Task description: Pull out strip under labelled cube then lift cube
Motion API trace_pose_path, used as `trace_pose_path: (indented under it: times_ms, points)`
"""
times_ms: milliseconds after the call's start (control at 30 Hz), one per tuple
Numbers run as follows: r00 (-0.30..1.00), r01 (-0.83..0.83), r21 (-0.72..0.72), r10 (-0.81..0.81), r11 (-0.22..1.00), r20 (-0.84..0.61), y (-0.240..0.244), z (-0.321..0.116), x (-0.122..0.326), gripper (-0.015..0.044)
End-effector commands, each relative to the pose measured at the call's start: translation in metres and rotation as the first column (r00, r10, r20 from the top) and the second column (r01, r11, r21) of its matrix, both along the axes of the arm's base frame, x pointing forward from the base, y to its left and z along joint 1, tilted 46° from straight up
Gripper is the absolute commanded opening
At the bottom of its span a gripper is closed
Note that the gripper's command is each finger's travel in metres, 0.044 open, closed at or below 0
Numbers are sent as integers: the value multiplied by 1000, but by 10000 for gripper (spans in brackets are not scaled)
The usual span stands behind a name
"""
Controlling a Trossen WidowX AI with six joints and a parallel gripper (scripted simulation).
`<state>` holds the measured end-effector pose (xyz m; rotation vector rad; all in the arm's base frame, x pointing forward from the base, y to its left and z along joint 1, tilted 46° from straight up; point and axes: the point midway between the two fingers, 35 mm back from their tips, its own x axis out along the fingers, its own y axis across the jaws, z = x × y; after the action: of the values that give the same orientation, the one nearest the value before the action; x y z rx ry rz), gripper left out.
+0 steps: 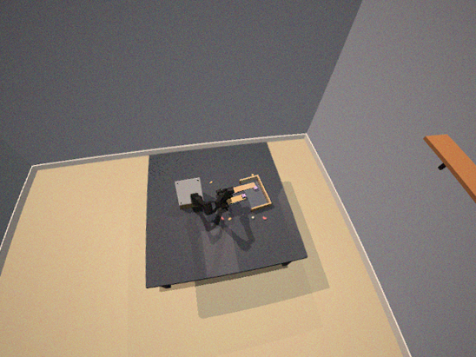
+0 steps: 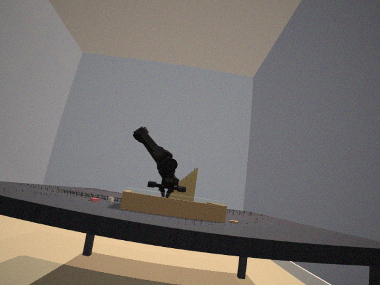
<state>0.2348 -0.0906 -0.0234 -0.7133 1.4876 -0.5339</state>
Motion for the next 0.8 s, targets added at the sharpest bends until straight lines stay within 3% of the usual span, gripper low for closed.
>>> trace_pose_path:
  times_ms: [0, 767]
  points:
    - [999, 9, -5, -9, 1000, -33, -4, -3, -15, 0]
    - [999, 9, -5, -9, 1000, -34, -6, -2, -42, 0]
